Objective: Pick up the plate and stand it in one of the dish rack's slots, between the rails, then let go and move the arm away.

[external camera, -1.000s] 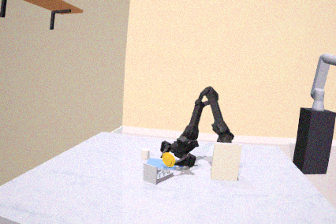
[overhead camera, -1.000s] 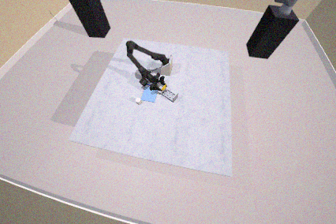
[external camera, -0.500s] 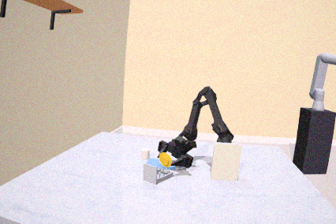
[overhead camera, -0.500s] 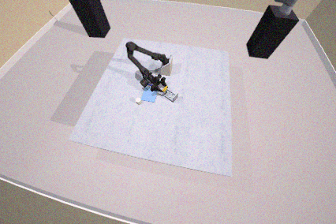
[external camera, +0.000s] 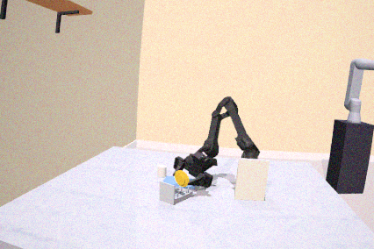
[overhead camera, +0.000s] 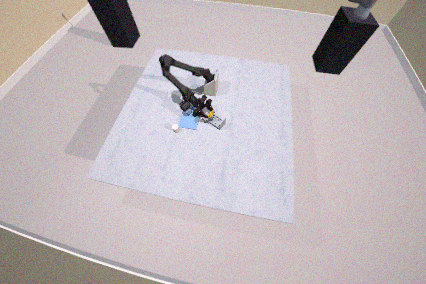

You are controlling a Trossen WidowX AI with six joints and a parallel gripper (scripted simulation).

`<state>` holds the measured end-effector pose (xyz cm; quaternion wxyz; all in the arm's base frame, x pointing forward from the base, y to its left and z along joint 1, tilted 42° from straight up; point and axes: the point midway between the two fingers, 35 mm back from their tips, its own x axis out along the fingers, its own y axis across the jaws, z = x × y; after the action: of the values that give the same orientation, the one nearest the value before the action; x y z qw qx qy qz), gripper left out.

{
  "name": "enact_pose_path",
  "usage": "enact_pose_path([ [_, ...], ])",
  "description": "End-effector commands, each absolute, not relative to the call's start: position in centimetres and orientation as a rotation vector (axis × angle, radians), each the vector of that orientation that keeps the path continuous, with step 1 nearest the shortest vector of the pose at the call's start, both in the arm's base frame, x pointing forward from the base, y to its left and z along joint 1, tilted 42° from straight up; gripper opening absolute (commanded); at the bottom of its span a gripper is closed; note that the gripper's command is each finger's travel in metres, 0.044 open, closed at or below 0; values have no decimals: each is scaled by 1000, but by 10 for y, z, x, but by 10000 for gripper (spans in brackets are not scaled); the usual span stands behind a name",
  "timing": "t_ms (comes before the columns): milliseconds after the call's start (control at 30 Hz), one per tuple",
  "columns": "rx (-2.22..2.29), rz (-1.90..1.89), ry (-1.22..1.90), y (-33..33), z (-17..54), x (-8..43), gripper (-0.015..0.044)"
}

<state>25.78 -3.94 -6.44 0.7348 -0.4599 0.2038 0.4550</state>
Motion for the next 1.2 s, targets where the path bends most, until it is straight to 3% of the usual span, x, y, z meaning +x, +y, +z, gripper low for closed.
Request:
enact_pose_path([
  [0, -1000, 1005, 454, -35, -69, 256, 0],
  [1133, -1022, 991, 454, -41, -86, 254, 0],
  [1167, -1023, 992, 452, -41, -87, 254, 26],
])
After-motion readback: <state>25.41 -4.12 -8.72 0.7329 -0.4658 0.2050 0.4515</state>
